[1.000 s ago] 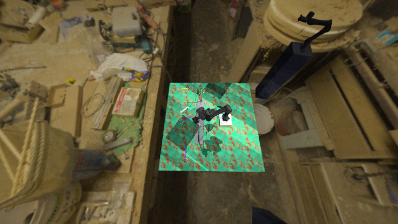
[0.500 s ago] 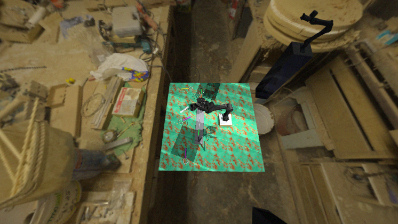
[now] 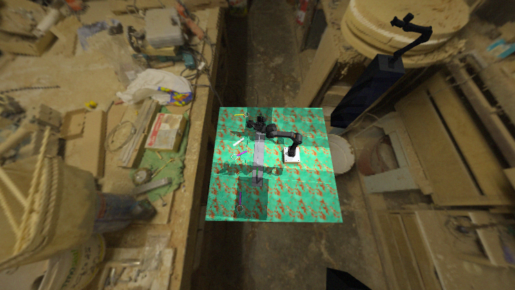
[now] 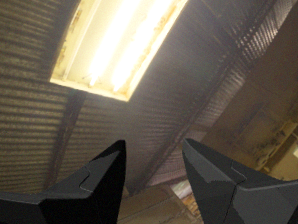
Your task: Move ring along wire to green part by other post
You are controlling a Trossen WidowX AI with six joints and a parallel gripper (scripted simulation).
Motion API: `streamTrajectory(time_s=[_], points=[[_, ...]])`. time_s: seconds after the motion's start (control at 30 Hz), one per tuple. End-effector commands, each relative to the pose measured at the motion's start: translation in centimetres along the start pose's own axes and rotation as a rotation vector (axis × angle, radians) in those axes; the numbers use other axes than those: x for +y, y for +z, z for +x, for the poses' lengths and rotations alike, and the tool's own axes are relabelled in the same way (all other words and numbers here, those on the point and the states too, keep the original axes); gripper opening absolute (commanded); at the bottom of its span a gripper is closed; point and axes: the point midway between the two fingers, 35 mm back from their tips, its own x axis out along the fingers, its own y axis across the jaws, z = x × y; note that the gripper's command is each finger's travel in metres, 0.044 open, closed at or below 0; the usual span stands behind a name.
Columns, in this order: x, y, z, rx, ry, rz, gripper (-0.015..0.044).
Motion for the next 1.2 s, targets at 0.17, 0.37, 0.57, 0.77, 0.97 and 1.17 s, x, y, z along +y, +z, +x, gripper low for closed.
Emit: streamTrajectory(time_s=[0.17, 0.37, 0.57, 0.77, 0.97, 1.17], points=[[-4.6, 3.9, -2.7, 0.036, -0.132, -0.299, 0.016], [-7.7, 6.9, -5.2, 0.071, -0.233, -0.494, 0.016], [-10.3, 10.0, -8.1, 0.108, -0.301, -0.653, 0.016], [-12.8, 13.9, -12.6, 0.162, -0.356, -0.814, 0.016], [-15.6, 16.7, -17.9, 0.236, -0.429, -0.939, 0.016], [-18.3, 18.5, -24.4, 0.331, -0.513, -1.032, 0.016]])
